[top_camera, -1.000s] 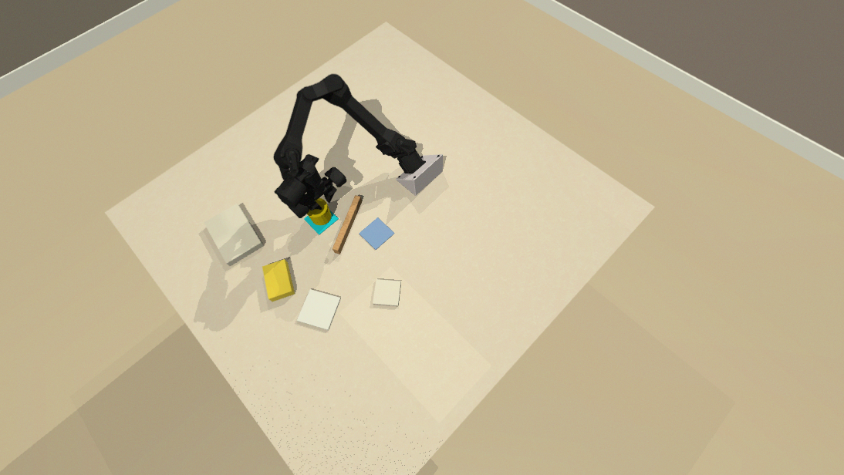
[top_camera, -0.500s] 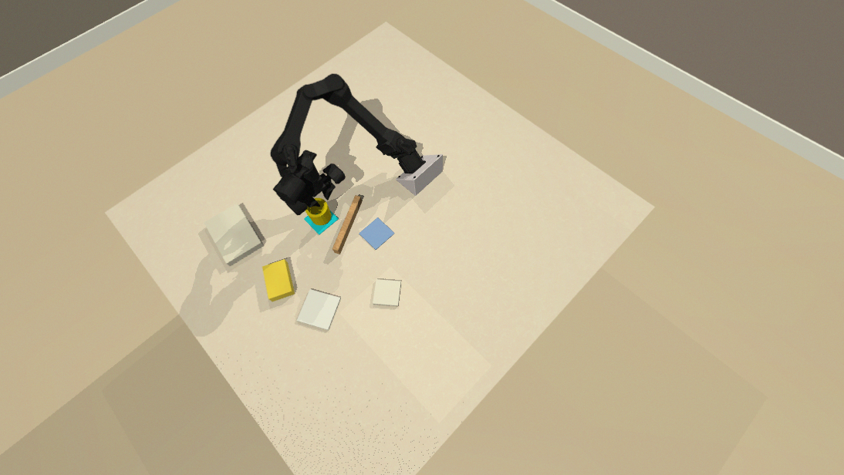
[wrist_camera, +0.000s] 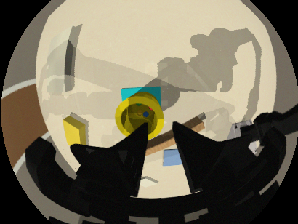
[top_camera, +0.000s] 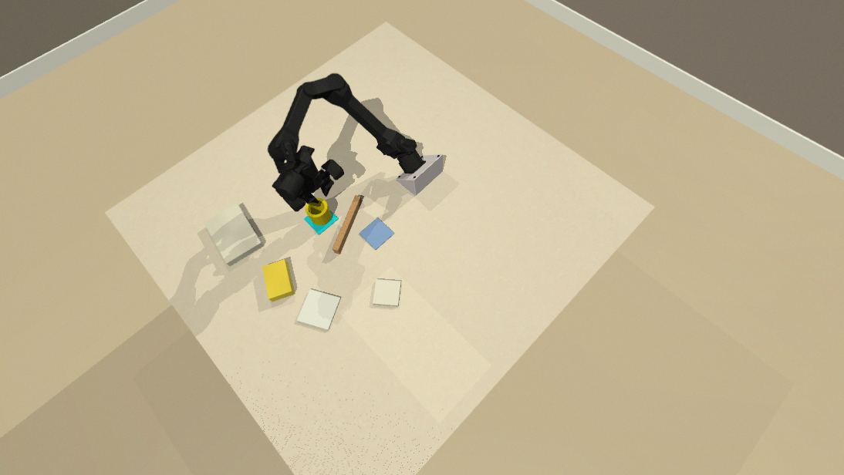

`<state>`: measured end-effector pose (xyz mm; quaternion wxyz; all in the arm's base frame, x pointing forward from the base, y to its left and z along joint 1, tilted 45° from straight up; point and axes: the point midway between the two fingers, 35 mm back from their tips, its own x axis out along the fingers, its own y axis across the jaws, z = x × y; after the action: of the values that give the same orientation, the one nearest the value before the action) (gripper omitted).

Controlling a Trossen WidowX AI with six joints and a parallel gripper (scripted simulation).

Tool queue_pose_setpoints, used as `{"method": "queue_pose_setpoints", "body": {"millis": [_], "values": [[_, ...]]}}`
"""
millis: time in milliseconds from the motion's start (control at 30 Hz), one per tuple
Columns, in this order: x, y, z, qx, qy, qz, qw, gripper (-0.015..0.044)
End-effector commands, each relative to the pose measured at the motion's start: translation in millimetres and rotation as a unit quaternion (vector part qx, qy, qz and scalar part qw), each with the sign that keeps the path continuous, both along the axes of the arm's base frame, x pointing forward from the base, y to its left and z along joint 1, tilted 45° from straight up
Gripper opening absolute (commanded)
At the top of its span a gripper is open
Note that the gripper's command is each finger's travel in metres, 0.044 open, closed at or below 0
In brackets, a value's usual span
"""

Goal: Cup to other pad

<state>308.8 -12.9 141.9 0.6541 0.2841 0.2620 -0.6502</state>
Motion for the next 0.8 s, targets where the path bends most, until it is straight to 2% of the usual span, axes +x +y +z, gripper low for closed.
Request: {"method": "queue_pose_setpoints", "body": {"millis": [0,333,767], "values": [[0.0,0.0,0.0,0.0,0.0,0.0,1.0,0.0173],[0.1,3.6,3.6,0.001,0.0,0.006,1.0,0.0435],[-4.0,42.7,45.9,0.013,0.0,0.076,0.997,0.044]]}}
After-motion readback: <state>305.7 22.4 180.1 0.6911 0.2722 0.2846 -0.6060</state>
